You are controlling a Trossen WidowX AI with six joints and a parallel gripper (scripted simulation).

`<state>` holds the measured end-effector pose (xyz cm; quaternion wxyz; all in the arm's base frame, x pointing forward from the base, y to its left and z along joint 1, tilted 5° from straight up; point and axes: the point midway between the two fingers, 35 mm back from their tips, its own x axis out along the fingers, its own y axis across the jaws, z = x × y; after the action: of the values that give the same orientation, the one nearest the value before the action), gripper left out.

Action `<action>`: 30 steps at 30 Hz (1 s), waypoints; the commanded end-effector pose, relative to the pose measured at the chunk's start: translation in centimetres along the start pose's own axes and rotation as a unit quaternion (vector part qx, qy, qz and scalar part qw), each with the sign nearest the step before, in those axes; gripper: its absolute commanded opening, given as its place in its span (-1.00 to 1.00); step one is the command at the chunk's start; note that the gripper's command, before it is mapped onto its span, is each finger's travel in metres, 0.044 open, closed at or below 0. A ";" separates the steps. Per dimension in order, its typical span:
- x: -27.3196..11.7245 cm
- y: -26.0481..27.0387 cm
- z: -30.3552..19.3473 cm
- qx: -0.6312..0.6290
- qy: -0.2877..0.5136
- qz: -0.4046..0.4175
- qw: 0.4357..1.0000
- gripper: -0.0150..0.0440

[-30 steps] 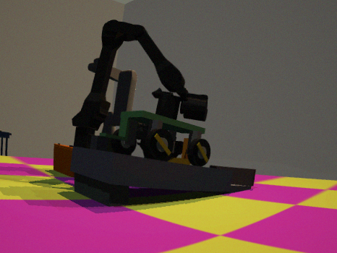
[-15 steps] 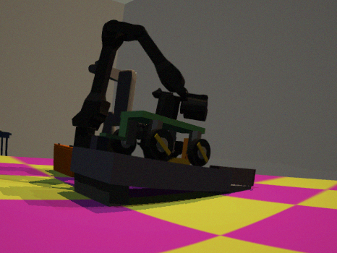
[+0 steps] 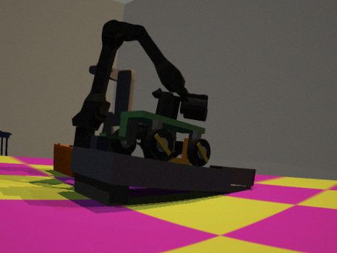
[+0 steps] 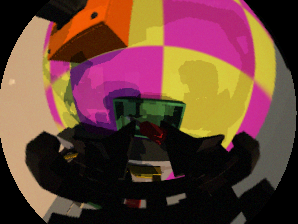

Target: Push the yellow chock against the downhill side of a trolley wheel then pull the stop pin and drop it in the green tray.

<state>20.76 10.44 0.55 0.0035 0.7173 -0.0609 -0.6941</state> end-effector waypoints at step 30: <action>-2.4 0.4 0.1 0.001 0.003 -0.006 1.000 0.75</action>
<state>20.39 10.20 2.08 0.0019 0.7168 -0.0612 -0.6946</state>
